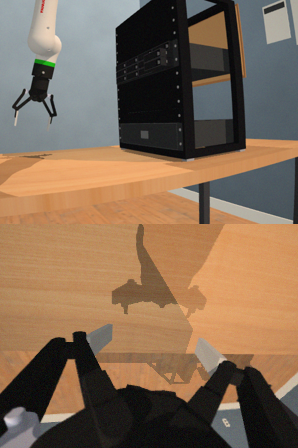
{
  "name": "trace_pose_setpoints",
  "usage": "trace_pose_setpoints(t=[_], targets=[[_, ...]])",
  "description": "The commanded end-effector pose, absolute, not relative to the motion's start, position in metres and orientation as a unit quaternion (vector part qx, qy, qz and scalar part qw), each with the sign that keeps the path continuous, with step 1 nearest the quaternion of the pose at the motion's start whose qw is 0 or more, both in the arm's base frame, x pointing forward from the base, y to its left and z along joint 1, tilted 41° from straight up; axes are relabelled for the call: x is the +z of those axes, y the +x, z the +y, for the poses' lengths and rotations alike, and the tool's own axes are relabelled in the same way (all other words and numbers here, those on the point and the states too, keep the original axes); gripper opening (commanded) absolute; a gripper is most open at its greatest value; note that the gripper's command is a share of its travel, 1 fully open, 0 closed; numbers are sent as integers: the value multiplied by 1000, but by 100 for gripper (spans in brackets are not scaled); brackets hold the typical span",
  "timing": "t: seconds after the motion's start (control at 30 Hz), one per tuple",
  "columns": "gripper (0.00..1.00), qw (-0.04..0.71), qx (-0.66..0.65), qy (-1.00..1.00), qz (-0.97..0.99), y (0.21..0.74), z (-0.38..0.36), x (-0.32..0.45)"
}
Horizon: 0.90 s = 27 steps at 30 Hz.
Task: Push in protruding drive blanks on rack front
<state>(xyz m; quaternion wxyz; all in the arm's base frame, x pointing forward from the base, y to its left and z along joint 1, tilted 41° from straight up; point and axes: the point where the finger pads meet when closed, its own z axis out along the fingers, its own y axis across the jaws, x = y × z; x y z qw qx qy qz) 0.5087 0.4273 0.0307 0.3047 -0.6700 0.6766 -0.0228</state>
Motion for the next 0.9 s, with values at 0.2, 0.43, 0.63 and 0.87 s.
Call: trace_pose_setpoints(t=[0.2,0.43,0.63,0.87], targets=[[100,273,83,-608,741,483,441,3],[100,242,181,-534,790,462,458,-10],[100,225,237,-484,812,454,469,-12],[100,199,331,-386,837,448,487,-7]])
